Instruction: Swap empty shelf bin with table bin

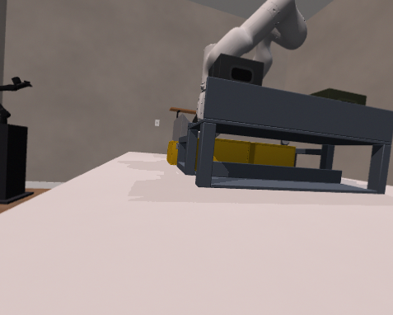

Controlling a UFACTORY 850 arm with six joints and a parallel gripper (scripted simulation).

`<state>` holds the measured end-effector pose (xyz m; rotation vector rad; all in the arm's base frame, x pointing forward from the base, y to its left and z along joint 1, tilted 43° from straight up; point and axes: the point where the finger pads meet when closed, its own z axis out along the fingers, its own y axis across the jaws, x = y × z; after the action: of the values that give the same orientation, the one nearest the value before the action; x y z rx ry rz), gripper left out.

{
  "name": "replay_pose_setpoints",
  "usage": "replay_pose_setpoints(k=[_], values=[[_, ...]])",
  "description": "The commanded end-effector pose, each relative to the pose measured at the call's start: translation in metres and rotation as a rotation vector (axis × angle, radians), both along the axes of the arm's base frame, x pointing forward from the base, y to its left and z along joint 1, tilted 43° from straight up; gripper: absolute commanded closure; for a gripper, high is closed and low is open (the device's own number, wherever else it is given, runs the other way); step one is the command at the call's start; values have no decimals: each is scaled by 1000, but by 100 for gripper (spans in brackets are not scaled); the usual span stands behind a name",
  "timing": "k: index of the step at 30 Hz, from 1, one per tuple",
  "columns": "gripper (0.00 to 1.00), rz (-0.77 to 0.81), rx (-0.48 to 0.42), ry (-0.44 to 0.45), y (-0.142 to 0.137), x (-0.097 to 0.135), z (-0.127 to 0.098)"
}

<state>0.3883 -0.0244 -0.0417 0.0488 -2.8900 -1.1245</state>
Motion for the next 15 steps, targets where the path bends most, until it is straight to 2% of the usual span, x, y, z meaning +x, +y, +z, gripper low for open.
replay_pose_setpoints(k=[1,15], values=[[74,-1,-1,-1,-1,1,0],[74,-1,-1,-1,1,1,-2]])
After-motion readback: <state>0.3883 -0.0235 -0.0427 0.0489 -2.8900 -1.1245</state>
